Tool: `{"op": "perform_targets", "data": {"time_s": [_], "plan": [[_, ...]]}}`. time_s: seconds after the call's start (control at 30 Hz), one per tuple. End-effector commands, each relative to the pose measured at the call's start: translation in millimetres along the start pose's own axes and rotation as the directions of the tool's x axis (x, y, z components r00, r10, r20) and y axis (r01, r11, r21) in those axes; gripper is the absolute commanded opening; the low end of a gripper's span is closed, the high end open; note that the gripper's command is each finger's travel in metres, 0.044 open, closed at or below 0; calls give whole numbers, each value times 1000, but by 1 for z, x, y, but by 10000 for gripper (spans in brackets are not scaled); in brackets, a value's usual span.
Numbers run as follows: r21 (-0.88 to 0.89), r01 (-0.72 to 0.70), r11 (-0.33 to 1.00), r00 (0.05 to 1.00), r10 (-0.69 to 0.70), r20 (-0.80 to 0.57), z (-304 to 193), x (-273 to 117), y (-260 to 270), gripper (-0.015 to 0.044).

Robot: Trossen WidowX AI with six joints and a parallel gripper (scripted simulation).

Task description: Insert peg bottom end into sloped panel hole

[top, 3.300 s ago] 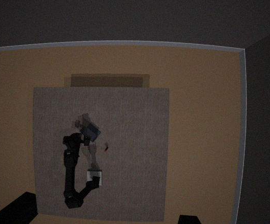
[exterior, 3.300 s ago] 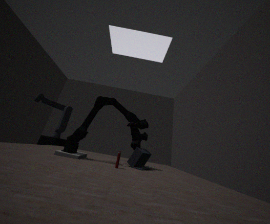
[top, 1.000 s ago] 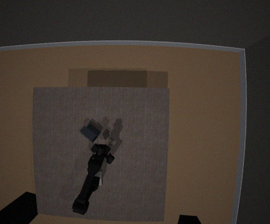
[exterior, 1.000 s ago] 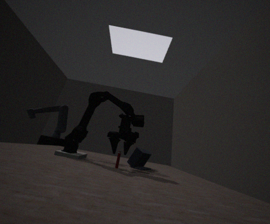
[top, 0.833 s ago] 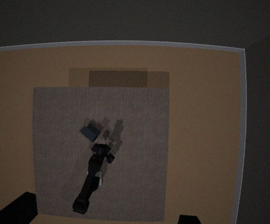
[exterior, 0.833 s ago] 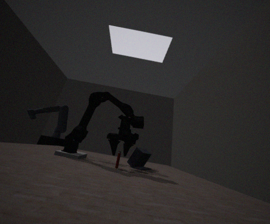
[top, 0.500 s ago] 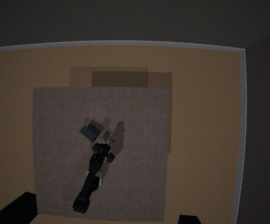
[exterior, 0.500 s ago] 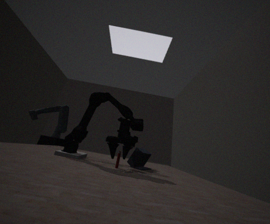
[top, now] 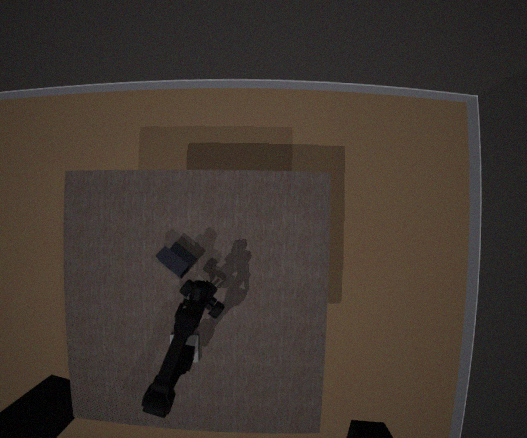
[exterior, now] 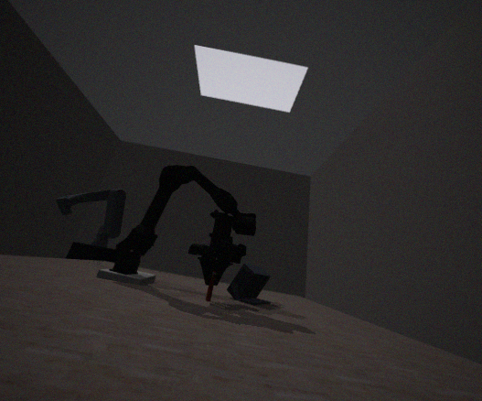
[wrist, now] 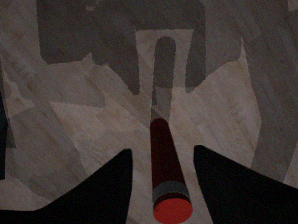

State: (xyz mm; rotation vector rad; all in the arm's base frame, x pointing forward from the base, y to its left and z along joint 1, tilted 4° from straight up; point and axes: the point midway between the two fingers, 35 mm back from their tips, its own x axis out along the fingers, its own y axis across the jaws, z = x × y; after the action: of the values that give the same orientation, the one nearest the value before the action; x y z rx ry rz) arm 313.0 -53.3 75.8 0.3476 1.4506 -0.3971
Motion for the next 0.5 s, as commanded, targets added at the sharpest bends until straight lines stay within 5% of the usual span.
{"op": "perform_targets", "data": {"time_s": [0.0, 0.27, 0.47], "plan": [[0, -1, 1000, 1000, 1, 1, 0, 0, 0, 72], [0, -1, 1000, 1000, 1, 1, 0, 0, 0, 0], [0, 0, 1000, 1000, 0, 0, 2, -13, 1, 0]]}}
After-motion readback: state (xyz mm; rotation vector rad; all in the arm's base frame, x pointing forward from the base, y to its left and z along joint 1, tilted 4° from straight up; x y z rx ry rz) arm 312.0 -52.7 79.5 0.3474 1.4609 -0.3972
